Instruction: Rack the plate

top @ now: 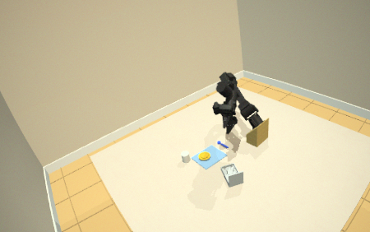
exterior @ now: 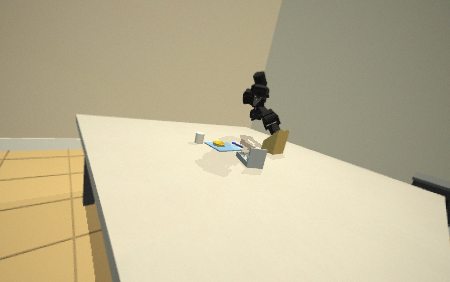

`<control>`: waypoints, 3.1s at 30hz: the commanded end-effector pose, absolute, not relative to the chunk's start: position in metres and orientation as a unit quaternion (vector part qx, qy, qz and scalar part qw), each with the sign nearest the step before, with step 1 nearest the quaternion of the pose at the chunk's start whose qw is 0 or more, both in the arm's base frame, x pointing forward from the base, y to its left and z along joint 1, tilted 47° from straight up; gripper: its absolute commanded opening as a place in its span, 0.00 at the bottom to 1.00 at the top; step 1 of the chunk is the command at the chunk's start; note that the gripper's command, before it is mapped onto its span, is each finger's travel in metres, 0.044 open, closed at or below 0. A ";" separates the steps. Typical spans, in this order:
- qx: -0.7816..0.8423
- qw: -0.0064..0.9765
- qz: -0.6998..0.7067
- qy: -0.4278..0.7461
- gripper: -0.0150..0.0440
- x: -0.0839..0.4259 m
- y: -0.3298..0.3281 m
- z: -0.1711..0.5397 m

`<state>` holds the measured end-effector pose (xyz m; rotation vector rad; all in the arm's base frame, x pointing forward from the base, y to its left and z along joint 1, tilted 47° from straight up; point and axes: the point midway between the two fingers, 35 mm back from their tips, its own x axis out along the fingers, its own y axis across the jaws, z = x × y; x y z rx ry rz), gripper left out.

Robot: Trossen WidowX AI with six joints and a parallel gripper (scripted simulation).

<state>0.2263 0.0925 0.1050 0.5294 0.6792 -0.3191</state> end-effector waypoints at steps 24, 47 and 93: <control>-0.050 0.847 -0.257 0.462 0.93 0.282 0.028 0.106; -0.280 0.680 -0.277 0.619 0.93 0.325 -0.056 0.102; -0.281 0.679 -0.278 0.619 0.86 0.329 -0.100 0.064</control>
